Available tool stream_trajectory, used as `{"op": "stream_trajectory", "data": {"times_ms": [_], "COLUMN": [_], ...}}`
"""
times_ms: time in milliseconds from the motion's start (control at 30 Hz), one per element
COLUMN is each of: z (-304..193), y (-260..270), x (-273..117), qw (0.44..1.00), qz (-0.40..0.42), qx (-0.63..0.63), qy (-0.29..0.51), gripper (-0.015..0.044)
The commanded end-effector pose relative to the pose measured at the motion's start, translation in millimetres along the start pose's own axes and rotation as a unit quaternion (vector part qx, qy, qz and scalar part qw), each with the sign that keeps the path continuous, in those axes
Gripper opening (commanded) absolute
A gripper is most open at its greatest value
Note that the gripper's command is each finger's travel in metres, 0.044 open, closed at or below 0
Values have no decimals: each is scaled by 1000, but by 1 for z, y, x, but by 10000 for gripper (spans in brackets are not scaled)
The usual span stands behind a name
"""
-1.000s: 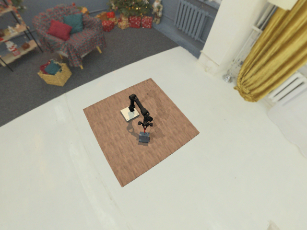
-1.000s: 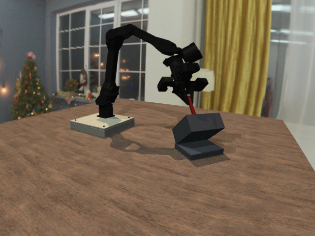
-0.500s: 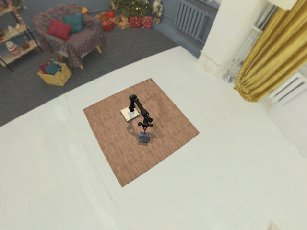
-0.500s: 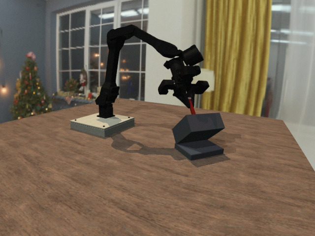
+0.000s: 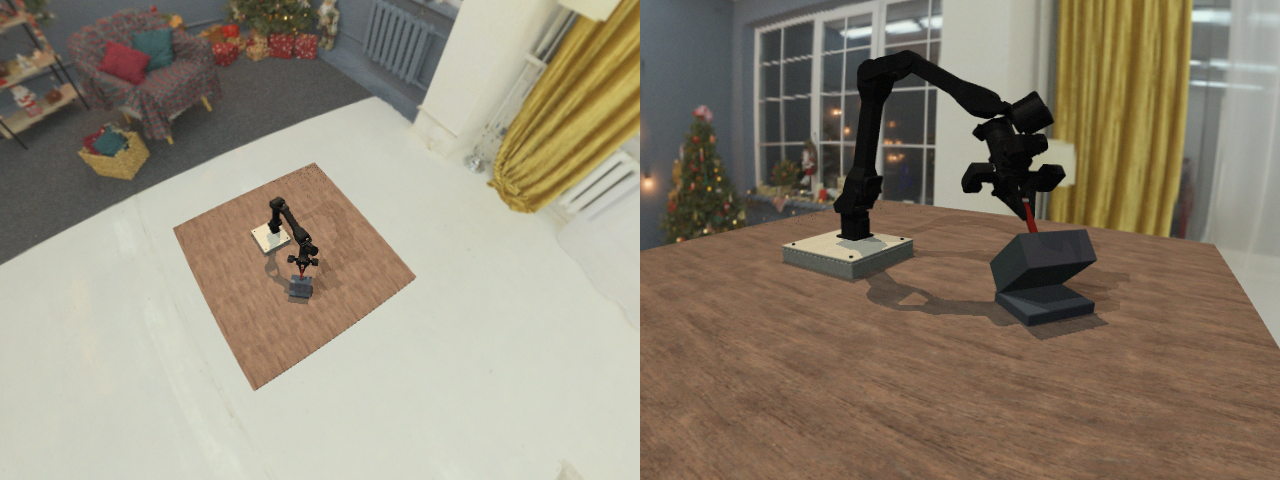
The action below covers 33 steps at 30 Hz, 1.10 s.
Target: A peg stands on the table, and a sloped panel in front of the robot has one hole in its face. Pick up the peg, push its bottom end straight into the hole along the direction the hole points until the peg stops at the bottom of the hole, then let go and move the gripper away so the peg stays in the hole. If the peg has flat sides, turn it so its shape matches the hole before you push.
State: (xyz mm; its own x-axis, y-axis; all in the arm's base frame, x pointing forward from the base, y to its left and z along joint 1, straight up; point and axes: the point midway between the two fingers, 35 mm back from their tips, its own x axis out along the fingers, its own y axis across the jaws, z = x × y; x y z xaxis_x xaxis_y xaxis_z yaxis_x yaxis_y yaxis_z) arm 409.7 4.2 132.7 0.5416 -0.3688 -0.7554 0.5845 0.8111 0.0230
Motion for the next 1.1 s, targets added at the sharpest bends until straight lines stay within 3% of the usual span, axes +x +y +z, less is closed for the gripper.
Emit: {"op": "stream_trajectory", "data": {"times_ms": [0, 1067], "z": [-1, -1], "y": [1, 1], "x": [2, 13], "qw": [1000, 1000], "qz": [0, 0], "qx": [-1, -1], "qy": [0, 0], "gripper": [0, 0]}}
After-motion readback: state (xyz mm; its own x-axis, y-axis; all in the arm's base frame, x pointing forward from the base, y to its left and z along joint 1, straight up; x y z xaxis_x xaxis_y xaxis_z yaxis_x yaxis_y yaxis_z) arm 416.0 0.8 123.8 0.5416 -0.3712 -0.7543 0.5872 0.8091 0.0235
